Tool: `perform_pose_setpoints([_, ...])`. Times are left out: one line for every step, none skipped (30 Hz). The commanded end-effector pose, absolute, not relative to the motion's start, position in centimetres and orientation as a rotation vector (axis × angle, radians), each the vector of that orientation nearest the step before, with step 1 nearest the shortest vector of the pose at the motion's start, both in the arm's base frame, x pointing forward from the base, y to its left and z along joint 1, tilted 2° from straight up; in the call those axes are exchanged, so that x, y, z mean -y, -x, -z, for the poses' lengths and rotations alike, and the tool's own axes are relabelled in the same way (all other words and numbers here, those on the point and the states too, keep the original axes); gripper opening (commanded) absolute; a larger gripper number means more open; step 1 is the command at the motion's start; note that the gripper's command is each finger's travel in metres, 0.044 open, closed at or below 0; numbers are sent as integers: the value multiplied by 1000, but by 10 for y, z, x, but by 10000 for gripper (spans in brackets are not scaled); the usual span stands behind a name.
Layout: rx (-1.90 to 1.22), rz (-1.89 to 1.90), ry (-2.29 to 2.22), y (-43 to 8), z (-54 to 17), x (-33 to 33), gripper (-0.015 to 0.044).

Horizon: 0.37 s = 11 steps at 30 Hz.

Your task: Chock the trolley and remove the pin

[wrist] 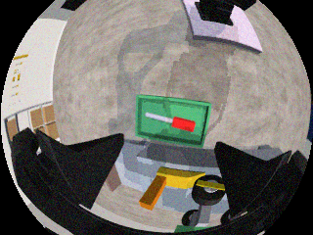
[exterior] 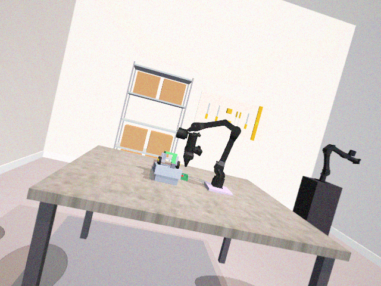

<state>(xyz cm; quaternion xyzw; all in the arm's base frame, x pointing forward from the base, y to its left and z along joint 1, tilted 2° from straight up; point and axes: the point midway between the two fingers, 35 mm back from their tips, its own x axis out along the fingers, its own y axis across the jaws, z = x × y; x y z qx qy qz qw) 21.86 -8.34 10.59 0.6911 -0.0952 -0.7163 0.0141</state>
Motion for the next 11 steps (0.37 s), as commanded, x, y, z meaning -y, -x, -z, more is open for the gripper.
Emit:
perform_pose_setpoints([309, 2220, -2162, -219, -120, 84, 440])
perform_pose_setpoints([309, 2220, -2162, -219, -123, 85, 440])
perform_pose_setpoints([309, 2220, -2162, -220, -126, 85, 440])
perform_pose_setpoints([309, 2220, -2162, -220, -128, 85, 440])
perform_pose_setpoints([309, 2220, -2162, -220, -129, 85, 440])
perform_pose_setpoints([309, 2220, -2162, -220, -129, 85, 440])
perform_pose_setpoints([309, 2220, -2162, -220, -129, 85, 440])
perform_pose_setpoints([301, 2222, -2161, -220, -124, 84, 440])
perform_pose_setpoints([301, 2222, -2161, -220, -124, 84, 440])
perform_pose_setpoints([301, 2222, -2161, -220, -124, 84, 440])
perform_pose_setpoints([301, 2222, -2161, -220, -124, 84, 440])
